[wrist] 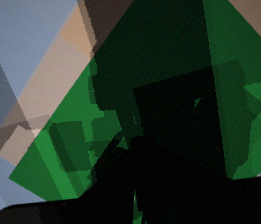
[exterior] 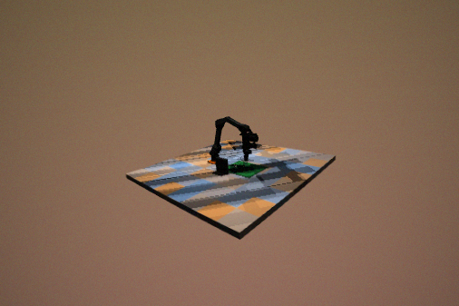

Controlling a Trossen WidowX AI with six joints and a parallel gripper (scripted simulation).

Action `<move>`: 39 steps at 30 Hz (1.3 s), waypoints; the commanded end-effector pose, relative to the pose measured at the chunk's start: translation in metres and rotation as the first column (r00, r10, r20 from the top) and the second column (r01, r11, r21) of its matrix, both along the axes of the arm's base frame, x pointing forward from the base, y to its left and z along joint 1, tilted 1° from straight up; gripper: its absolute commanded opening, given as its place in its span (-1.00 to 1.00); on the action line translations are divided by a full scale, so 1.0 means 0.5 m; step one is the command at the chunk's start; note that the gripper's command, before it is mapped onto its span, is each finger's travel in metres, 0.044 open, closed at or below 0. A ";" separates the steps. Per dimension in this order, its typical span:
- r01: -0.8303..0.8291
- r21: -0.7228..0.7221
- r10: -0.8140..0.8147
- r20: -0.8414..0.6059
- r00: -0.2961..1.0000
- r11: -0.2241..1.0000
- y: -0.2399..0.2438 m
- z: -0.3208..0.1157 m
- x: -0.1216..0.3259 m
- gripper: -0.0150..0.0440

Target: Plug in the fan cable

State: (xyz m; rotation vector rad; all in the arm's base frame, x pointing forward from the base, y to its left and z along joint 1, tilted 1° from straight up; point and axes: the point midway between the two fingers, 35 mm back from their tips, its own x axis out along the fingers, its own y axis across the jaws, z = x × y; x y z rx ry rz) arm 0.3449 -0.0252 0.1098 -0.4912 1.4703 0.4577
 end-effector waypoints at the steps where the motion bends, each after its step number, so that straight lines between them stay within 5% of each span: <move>1: -0.163 -0.012 0.163 0.002 0.987 0.987 -0.010 0.003 -0.021 -0.49; 18: -0.681 -0.036 0.681 -0.020 0.732 0.731 -0.032 -0.002 -0.092 -0.49; 39: -0.994 -0.042 0.993 -0.058 0.099 0.096 -0.049 -0.019 -0.182 -0.49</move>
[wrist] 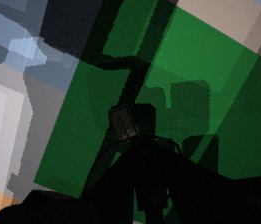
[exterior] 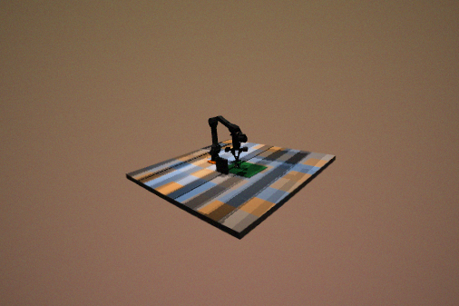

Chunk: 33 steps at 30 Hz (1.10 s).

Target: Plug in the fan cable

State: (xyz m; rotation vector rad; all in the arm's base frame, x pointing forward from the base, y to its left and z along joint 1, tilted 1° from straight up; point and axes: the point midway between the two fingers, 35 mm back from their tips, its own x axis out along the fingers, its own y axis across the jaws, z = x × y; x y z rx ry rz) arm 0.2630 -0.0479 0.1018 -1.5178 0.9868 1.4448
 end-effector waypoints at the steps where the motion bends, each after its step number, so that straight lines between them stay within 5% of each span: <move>1: -0.164 -0.009 0.164 0.002 0.986 0.986 -0.004 -0.004 -0.022 -0.49; 33: -0.255 -0.012 0.255 -0.001 0.967 0.967 0.006 -0.004 -0.042 -0.49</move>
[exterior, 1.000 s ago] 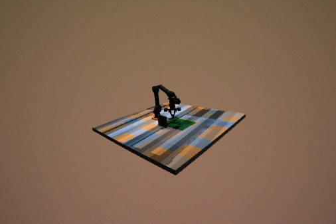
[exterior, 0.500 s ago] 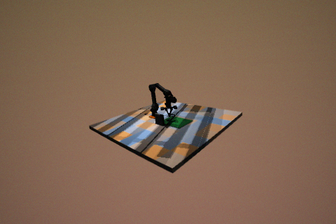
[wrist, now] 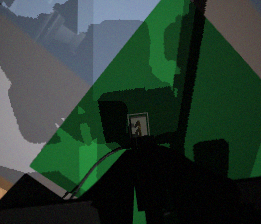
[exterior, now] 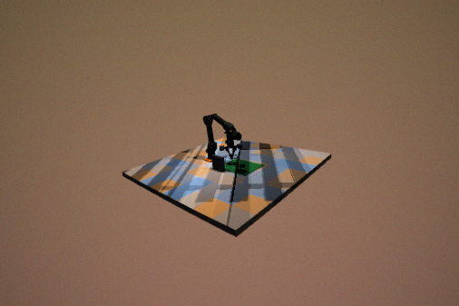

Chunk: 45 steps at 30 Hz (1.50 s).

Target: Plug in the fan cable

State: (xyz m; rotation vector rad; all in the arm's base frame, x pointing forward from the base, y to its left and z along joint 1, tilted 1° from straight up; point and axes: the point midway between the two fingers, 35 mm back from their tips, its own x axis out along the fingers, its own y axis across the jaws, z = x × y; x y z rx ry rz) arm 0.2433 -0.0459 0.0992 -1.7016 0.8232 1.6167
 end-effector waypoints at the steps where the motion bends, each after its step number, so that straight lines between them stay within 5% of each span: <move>1: -0.001 0.000 0.001 0.000 1.000 1.000 0.002 0.001 -0.003 -0.49; 45: 0.012 0.000 -0.012 0.000 1.000 1.000 0.001 -0.045 0.002 -0.49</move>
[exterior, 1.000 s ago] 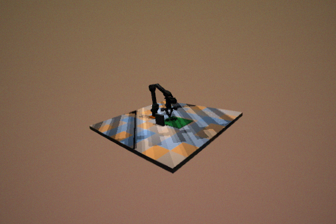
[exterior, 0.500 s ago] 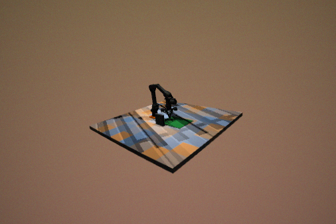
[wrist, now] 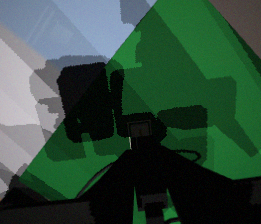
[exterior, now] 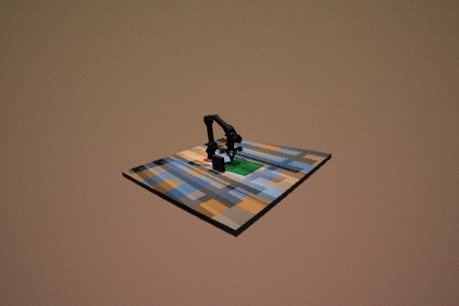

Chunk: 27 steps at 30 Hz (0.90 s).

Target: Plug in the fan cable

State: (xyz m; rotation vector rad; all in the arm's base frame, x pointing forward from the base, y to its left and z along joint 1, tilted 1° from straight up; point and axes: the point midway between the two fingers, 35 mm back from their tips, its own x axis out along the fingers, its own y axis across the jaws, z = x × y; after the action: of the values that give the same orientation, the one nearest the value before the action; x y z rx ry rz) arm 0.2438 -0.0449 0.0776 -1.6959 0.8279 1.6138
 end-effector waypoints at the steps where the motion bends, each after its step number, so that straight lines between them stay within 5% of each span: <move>1: 0.006 -0.001 -0.006 0.001 1.000 1.000 -0.001 -0.002 0.001 -0.49; 27: 0.006 -0.001 -0.006 0.001 1.000 1.000 0.000 -0.013 -0.001 -0.49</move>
State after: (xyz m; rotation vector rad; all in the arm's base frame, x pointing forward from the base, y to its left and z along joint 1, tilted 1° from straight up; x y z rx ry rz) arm 0.2429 -0.0448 0.0727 -1.6967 0.8276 1.6126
